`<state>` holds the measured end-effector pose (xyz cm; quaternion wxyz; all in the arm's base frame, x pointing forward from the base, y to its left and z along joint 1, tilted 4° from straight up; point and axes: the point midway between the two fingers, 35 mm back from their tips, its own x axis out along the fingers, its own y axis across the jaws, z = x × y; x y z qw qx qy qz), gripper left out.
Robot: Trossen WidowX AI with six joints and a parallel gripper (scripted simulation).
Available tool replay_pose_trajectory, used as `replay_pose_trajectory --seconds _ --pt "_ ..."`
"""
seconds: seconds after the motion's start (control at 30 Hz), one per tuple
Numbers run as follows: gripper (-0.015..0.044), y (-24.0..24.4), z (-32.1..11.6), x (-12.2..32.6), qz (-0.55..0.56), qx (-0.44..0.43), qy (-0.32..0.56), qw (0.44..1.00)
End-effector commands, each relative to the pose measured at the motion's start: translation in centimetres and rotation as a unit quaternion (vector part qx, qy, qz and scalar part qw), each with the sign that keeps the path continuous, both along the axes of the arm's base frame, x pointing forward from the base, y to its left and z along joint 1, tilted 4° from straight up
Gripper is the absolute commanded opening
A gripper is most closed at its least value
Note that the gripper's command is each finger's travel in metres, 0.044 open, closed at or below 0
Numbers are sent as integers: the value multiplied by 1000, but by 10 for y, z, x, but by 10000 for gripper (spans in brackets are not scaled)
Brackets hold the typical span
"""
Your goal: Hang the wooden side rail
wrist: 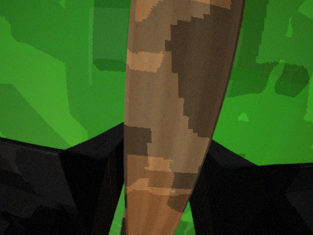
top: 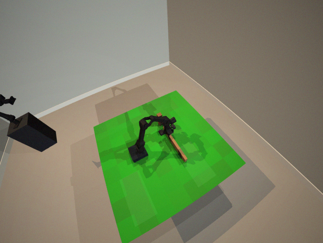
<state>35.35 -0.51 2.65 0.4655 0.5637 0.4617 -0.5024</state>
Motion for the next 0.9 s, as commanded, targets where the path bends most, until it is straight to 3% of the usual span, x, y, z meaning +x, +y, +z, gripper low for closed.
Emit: replay_pose_trajectory --seconds 0.0,0.87 --pt "0 -1 0 5 5 -2 -3 1000" --pt "0 -1 2 4 5 -2 -3 1000"
